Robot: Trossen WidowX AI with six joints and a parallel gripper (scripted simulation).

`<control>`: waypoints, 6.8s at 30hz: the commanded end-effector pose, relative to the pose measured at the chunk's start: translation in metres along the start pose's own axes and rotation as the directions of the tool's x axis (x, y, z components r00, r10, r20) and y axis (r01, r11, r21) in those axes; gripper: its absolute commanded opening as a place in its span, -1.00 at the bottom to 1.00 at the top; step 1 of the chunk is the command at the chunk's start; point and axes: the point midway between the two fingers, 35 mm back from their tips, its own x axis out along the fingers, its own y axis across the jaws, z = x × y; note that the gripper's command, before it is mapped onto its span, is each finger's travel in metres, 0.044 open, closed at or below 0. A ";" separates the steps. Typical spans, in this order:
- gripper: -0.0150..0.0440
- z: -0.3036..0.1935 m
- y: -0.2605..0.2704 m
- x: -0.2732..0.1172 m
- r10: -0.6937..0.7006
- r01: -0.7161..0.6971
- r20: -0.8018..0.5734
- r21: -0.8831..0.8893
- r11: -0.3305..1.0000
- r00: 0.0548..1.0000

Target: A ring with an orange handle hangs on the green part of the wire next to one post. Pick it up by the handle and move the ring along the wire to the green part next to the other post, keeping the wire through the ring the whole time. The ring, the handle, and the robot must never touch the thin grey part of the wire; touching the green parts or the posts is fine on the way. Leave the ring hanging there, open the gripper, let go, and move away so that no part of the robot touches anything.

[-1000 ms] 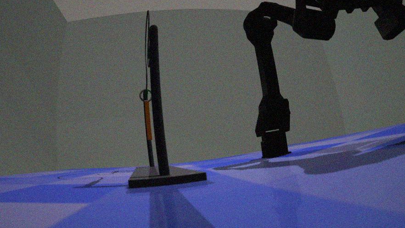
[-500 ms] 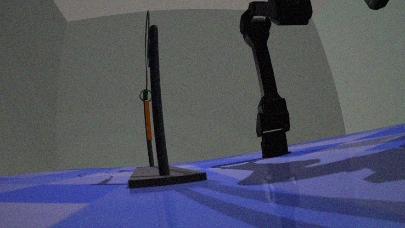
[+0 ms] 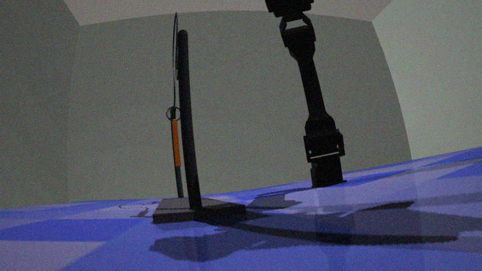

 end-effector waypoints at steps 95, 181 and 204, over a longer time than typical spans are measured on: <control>0.05 -0.075 -0.125 -0.674 0.028 0.938 0.938 0.345 0.029 -0.346; 0.05 0.024 -0.111 -0.642 0.041 0.948 0.969 0.249 -0.199 -0.246; -0.31 0.024 -0.111 -0.641 0.040 0.949 0.970 0.242 -0.204 -0.239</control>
